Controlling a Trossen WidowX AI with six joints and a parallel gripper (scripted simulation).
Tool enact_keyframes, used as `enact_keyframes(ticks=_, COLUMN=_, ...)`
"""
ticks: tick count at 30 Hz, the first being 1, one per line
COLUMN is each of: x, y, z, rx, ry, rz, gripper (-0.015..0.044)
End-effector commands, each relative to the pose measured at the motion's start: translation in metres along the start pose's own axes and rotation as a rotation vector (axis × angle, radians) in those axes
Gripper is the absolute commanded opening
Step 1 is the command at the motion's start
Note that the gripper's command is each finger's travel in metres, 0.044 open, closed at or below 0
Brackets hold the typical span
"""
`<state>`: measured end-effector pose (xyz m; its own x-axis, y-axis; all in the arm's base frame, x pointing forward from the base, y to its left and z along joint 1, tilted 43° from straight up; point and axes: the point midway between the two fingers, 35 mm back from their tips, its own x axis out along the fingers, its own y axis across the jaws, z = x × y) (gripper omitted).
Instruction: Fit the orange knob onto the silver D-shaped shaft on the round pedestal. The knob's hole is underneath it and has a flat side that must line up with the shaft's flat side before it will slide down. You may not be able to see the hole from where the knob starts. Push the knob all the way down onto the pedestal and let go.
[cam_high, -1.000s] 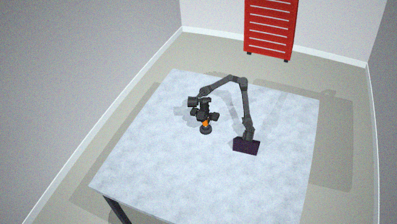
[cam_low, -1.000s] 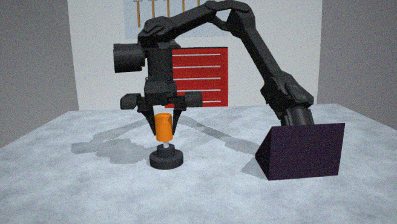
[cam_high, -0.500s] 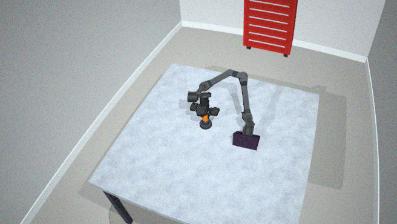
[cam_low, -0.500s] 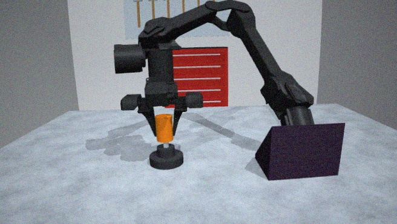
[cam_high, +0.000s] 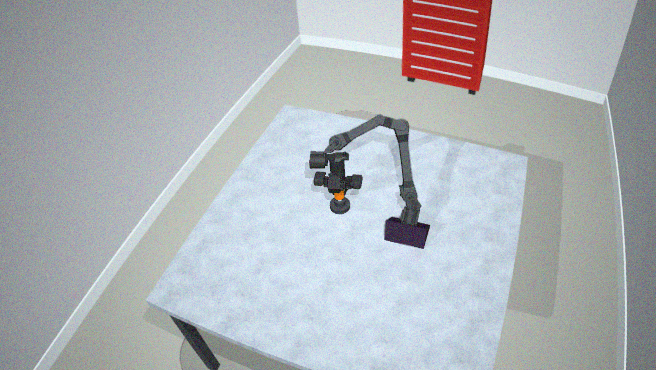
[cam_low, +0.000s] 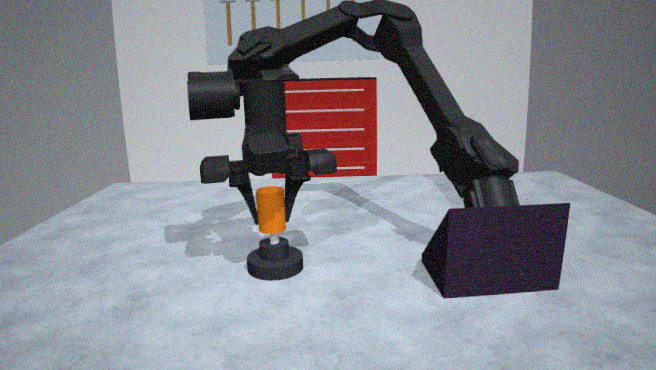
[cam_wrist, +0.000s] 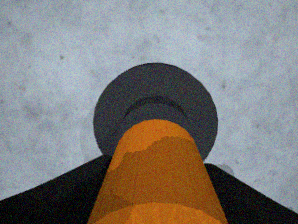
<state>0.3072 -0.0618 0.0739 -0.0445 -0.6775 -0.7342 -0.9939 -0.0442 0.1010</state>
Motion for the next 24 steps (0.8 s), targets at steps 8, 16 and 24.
enact_keyframes(ticks=8, x=0.0012, y=0.0006, z=0.0011, rx=-0.022, ry=0.002, rz=-0.002, gripper=0.0000)
enact_keyframes(ticks=16, x=0.0026, y=0.0006, z=0.0005, rx=-0.022, ry=0.002, rz=-0.002, gripper=0.0000)
enact_keyframes(ticks=24, x=-0.0015, y=0.0001, z=-0.0002, rx=-0.047, ry=0.002, rz=-0.002, gripper=0.0000)
